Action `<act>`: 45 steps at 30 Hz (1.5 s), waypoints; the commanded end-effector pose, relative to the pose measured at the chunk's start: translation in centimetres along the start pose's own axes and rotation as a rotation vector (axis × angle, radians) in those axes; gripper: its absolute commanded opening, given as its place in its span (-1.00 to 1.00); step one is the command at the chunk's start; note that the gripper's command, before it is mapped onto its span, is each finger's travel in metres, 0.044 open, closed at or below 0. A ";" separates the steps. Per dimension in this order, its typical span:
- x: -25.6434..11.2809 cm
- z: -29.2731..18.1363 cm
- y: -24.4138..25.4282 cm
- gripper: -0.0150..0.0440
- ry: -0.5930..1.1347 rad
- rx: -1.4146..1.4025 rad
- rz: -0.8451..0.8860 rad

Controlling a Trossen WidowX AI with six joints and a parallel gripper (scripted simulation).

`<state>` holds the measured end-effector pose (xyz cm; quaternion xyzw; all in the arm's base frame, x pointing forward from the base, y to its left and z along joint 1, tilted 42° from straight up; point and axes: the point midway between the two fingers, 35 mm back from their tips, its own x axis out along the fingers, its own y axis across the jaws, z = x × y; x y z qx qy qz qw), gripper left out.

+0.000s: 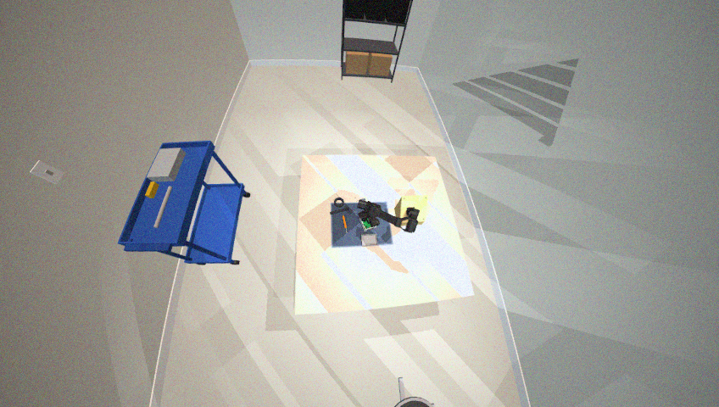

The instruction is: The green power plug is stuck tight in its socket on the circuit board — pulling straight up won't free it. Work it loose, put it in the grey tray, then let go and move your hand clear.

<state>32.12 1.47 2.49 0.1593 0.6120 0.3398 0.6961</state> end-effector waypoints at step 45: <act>-2.3 0.0 0.0 -0.49 0.000 0.005 0.000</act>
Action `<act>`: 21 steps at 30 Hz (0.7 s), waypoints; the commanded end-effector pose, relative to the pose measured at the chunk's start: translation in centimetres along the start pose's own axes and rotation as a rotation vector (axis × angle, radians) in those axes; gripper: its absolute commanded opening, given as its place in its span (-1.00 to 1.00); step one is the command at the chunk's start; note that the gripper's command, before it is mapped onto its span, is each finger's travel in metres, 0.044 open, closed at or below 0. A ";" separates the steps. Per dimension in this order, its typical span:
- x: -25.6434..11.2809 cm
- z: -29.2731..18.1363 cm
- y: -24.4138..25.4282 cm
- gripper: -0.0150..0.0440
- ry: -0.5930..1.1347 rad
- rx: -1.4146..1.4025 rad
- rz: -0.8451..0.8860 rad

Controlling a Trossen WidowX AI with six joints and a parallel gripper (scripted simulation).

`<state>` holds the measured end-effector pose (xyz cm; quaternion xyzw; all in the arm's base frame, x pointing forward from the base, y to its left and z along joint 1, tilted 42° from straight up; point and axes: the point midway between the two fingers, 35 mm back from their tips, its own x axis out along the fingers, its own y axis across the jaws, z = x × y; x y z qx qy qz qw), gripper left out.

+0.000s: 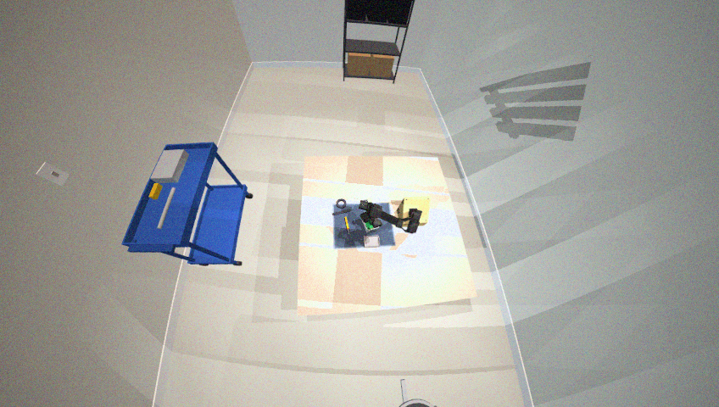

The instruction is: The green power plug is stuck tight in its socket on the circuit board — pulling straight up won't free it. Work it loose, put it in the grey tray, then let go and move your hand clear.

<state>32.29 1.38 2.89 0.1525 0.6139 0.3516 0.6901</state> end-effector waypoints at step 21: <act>-2.0 -0.3 0.1 -0.49 -0.018 0.026 -0.047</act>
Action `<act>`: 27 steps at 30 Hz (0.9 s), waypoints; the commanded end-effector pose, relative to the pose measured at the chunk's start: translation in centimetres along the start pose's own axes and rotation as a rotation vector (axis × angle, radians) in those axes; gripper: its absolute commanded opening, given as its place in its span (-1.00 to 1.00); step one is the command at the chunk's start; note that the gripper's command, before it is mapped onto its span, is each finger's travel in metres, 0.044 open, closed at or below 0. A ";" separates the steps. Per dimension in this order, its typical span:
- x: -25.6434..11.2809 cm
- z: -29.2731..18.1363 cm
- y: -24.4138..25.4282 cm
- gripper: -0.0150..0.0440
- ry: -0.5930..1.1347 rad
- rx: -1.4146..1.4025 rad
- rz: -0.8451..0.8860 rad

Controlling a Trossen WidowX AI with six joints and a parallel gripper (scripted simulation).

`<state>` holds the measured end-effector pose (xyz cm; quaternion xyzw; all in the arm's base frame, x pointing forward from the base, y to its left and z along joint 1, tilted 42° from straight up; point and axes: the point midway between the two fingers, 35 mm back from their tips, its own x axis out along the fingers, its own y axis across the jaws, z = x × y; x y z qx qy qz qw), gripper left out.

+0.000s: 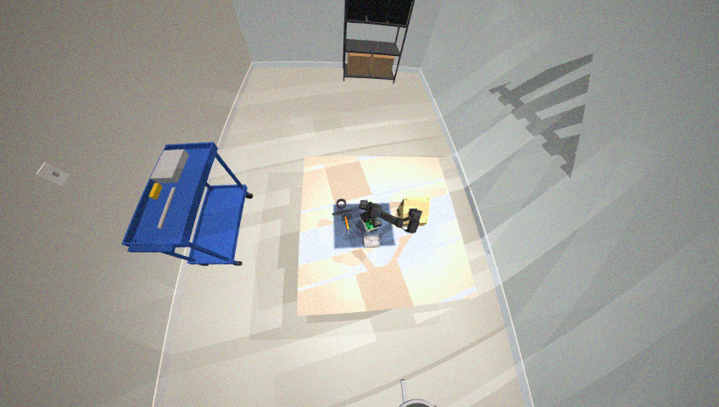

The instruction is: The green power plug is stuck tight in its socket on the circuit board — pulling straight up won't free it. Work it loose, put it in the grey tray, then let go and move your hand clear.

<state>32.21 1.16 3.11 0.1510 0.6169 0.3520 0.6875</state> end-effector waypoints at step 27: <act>-2.1 -0.2 0.8 -0.49 -0.026 0.027 -0.119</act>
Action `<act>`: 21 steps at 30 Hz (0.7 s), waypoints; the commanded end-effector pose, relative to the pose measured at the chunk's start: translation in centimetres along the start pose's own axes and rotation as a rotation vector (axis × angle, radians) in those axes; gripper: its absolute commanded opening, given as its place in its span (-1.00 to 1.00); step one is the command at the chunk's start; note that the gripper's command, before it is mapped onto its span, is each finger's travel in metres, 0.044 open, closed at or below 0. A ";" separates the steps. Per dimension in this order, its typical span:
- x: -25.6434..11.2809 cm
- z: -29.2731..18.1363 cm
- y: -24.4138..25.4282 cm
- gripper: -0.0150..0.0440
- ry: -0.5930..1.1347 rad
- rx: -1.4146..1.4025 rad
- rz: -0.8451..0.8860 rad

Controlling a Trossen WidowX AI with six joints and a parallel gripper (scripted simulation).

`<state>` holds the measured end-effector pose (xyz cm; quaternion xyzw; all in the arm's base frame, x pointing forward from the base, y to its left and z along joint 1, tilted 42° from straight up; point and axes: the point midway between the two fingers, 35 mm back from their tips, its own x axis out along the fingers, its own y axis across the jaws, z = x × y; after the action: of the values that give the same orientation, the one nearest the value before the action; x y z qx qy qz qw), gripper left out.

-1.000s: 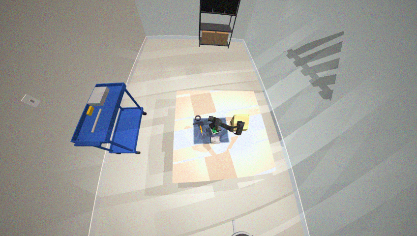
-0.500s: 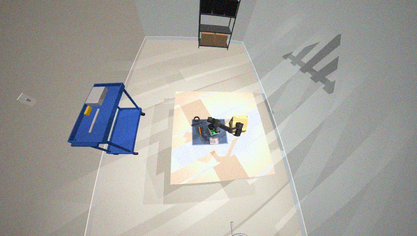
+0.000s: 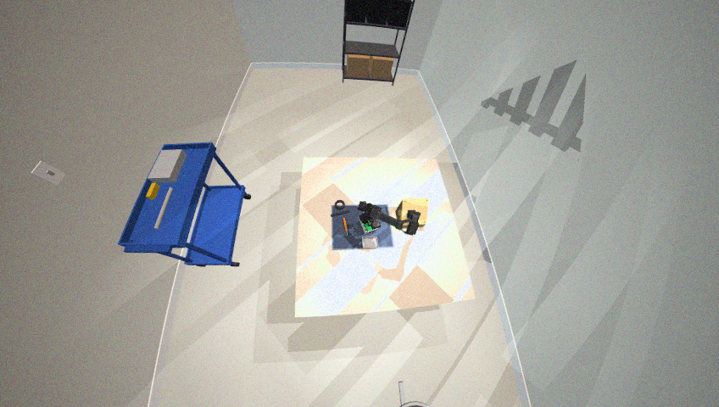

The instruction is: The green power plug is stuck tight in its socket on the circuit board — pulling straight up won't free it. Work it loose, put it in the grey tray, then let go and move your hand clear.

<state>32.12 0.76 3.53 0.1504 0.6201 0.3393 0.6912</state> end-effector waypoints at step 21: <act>-1.9 -0.1 -1.0 -0.49 -0.024 0.009 0.098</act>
<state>32.18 0.13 3.50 0.1862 0.6074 0.3901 0.6665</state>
